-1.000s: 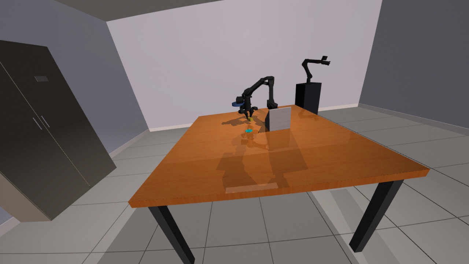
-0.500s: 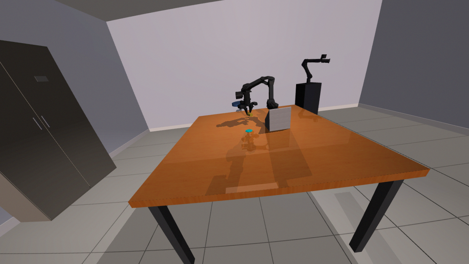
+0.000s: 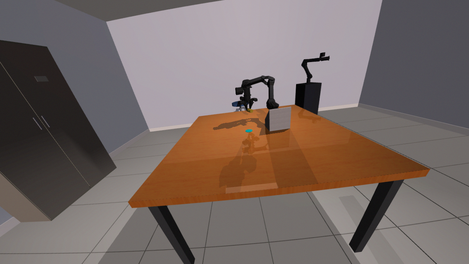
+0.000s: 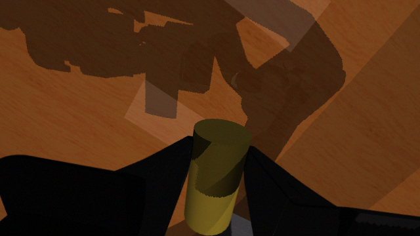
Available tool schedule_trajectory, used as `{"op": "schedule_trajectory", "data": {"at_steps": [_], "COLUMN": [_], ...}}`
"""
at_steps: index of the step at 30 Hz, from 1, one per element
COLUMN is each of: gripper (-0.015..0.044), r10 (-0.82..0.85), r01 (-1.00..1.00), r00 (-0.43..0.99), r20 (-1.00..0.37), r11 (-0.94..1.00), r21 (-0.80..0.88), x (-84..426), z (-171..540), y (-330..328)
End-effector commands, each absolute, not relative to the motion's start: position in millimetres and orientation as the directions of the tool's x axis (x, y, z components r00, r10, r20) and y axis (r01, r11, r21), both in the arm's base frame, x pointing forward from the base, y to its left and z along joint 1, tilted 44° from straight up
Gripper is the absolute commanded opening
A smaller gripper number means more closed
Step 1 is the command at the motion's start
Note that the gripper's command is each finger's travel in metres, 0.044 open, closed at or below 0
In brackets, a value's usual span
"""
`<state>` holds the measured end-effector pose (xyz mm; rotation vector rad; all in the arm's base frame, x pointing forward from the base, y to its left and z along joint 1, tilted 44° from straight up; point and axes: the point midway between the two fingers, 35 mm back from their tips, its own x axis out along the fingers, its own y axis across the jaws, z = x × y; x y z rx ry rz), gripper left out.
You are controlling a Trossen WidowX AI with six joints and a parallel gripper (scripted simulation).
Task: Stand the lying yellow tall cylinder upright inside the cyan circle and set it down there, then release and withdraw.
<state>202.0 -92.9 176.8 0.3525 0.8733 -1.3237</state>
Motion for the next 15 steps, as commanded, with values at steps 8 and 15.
{"op": "schedule_trajectory", "data": {"at_steps": [8,15], "gripper": [0.0105,0.0105], "r10": [-0.679,-0.673], "r01": [0.758,0.579], "r00": [-0.001,0.001], "r20": [-0.734,-0.74], "r11": [0.478,0.604], "r21": [-0.444,-0.548], "x": [221,231], "z": [162,150], "y": [-71,-55]}}
